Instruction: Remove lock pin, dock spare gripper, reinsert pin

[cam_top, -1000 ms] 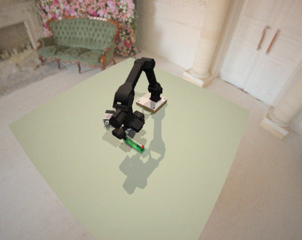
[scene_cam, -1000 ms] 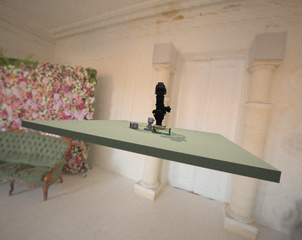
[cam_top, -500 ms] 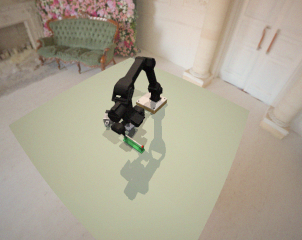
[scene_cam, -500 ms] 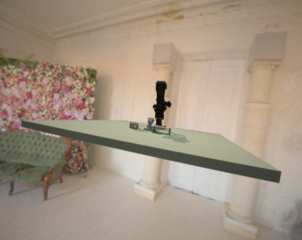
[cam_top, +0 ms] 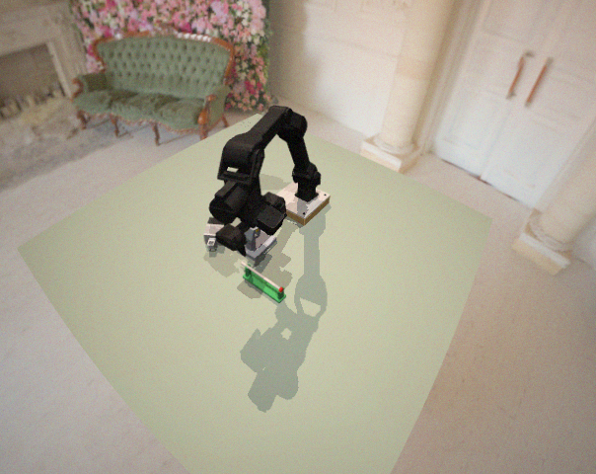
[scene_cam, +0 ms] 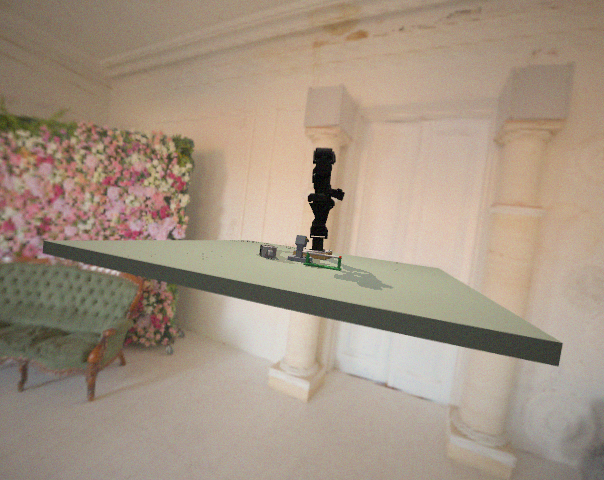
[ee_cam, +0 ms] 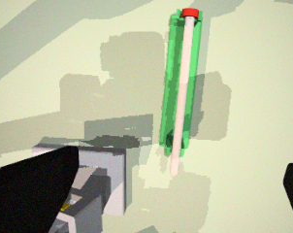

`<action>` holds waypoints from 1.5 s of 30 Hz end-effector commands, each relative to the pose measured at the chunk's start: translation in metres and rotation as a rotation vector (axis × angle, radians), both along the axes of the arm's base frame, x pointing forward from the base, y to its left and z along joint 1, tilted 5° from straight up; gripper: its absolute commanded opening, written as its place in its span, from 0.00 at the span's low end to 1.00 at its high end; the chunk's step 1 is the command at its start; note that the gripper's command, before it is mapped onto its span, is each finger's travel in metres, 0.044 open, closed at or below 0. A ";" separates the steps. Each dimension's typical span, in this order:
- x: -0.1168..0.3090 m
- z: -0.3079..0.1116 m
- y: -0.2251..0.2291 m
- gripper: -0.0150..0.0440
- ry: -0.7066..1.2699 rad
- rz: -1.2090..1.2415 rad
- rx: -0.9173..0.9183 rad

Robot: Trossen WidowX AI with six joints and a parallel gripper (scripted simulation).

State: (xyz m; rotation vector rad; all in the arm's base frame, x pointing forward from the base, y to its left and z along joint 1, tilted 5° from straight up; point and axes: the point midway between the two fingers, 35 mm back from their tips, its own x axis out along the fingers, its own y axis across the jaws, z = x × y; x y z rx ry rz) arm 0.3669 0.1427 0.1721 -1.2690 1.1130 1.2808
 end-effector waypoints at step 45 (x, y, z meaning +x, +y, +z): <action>-0.036 -0.093 -0.244 1.00 -0.356 -0.899 0.667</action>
